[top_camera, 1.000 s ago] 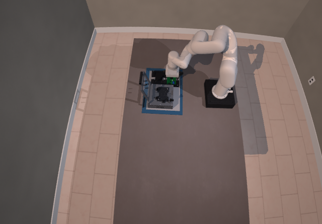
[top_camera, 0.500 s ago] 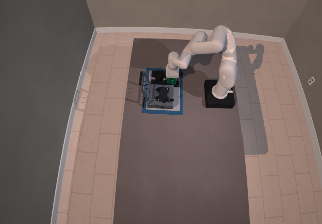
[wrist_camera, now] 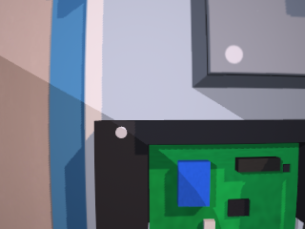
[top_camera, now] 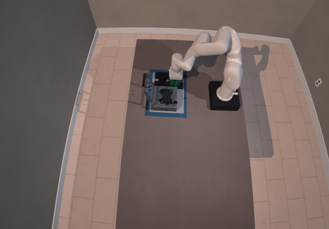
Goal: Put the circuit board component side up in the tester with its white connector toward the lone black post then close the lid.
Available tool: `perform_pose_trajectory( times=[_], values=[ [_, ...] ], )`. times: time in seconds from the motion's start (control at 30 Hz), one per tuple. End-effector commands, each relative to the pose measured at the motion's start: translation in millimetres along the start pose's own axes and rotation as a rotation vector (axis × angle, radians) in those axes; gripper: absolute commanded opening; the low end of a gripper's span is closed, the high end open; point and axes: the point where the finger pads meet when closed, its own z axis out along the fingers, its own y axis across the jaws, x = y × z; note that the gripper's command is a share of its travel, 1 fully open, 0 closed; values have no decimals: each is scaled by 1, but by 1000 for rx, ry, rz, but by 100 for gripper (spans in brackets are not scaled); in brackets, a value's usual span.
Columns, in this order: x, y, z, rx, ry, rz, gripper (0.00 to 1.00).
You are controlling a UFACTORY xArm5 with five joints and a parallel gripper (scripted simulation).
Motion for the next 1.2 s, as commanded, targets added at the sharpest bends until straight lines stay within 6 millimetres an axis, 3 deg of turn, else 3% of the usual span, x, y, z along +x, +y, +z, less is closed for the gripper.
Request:
perform_pose_trajectory(
  times=[0.0, 1.17],
  values=[
    [0, 1, -1, -3, -1, 0, 100],
    [0, 1, -1, -3, -1, 0, 85]
  ],
)
